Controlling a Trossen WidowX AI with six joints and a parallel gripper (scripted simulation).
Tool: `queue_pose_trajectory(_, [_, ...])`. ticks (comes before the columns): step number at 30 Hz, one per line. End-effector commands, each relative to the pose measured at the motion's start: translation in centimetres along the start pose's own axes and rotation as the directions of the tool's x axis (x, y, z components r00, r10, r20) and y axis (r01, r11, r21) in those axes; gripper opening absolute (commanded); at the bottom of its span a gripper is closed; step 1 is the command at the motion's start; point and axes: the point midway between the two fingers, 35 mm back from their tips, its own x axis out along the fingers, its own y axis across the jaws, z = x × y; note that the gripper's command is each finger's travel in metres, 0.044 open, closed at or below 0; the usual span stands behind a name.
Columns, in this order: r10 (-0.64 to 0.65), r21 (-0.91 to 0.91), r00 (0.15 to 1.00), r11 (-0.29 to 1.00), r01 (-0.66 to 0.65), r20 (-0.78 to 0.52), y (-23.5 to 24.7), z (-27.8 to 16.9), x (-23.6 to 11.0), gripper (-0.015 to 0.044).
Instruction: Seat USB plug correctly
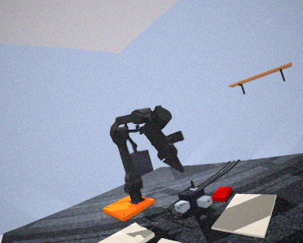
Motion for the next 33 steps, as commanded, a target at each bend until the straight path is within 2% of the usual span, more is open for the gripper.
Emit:
queue_pose_trajectory(1, [0.130, -0.337, 0.969, 0.921, -0.198, -0.212, 4.8, 1.6, 3.0, 0.0440])
queue_pose_trajectory(4, [0.166, -0.526, 0.917, 0.776, -0.348, -0.362, 7.9, 2.1, 4.4, 0.0440])
queue_pose_trajectory(6, [0.168, -0.562, 0.903, 0.734, -0.383, -0.396, 8.6, 2.2, 4.6, 0.0440])
queue_pose_trajectory(33, [0.167, -0.562, 0.903, 0.734, -0.382, -0.396, 8.6, 1.6, 5.6, 0.0440])
